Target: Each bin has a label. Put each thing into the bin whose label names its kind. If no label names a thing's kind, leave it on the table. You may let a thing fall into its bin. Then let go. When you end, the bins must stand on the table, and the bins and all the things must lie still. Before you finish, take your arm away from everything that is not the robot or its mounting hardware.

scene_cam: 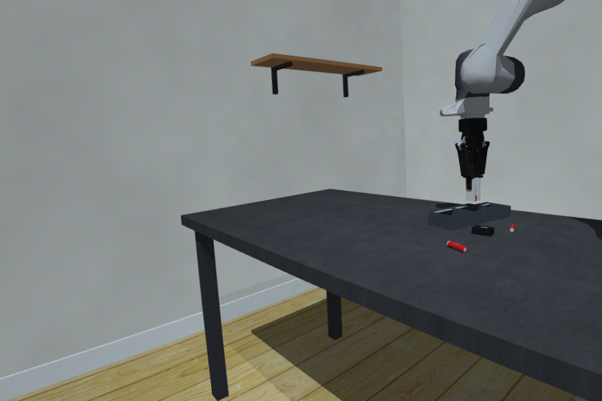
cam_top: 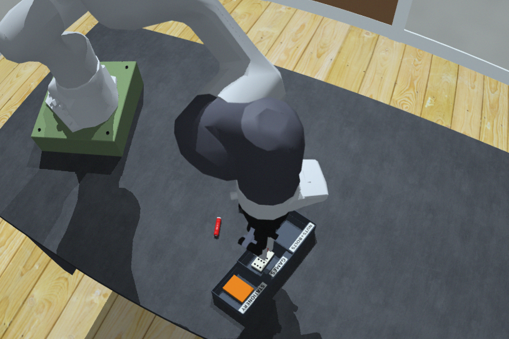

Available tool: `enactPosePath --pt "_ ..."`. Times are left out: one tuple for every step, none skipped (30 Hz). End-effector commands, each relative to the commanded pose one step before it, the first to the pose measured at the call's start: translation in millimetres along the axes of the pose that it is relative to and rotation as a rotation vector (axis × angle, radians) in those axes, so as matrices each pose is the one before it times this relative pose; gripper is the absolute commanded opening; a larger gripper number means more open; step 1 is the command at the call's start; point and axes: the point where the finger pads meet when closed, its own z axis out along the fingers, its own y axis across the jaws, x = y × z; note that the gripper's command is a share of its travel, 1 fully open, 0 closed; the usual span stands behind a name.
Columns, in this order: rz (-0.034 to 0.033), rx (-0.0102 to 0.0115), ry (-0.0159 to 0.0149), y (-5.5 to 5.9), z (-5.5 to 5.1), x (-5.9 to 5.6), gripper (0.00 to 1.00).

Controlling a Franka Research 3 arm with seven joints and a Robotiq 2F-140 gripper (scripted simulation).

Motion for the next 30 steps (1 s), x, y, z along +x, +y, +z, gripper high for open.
enactPosePath --pt "0.07261 -0.00785 0.00553 0.13 -1.18 1.29 0.07" --pt "0.0 0.0 0.0 0.0 0.0 -0.11 0.07" --pt "0.0 0.0 0.0 0.0 0.0 -0.12 0.07" --pt "0.0 0.0 0.0 0.01 0.0 -0.13 0.07" --pt "0.0 0.0 0.0 0.01 0.0 -0.13 0.07" --pt "0.0 0.0 0.0 0.0 0.0 -0.13 0.07" --pt "0.0 0.0 0.0 0.0 0.0 -0.13 0.07" --pt "0.0 0.0 0.0 -0.01 0.0 -0.12 0.07" --pt "0.0 0.0 0.0 -0.01 0.0 -0.11 0.07" --pt "0.0 0.0 0.0 -0.02 0.0 -0.1 0.07" --pt "0.0 0.0 0.0 0.0 0.0 0.0 0.07" --pt "0.0 0.0 0.0 0.0 0.0 0.0 0.07" --pt "0.0 0.0 0.0 -0.03 0.0 -0.07 0.07" --pt "0.0 0.0 0.0 -0.03 0.0 -0.07 0.07" --pt "0.0 0.0 0.0 -0.03 0.0 -0.06 0.07" --pt "0.0 0.0 0.0 -0.03 0.0 -0.06 0.07" --pt "0.0 0.0 0.0 -0.03 0.0 -0.05 0.07" --pt "0.0 0.0 0.0 -0.03 0.0 -0.05 0.07" --pt "0.0 0.0 0.0 -0.03 0.0 -0.04 0.07" --pt "0.0 0.0 0.0 0.0 2.0 0.0 0.07" --pt "0.0 0.0 0.0 0.0 2.0 0.0 0.07" --pt "0.0 0.0 0.0 0.0 2.0 0.0 0.07" --pt "0.0 0.0 0.0 0.0 2.0 0.0 0.07" --pt "0.0 0.0 0.0 0.0 2.0 0.0 0.07" --pt "0.0 0.0 0.0 0.0 2.0 0.0 0.07" --pt "0.0 0.0 0.0 0.0 2.0 0.0 0.07" --pt "0.0 0.0 0.0 0.0 2.0 0.0 0.07" --pt "0.0 0.0 0.0 0.0 0.0 0.0 0.07" --pt "0.0 0.0 0.0 0.0 0.0 0.0 0.07" --pt "0.0 0.0 0.0 0.0 2.0 0.0 0.07"
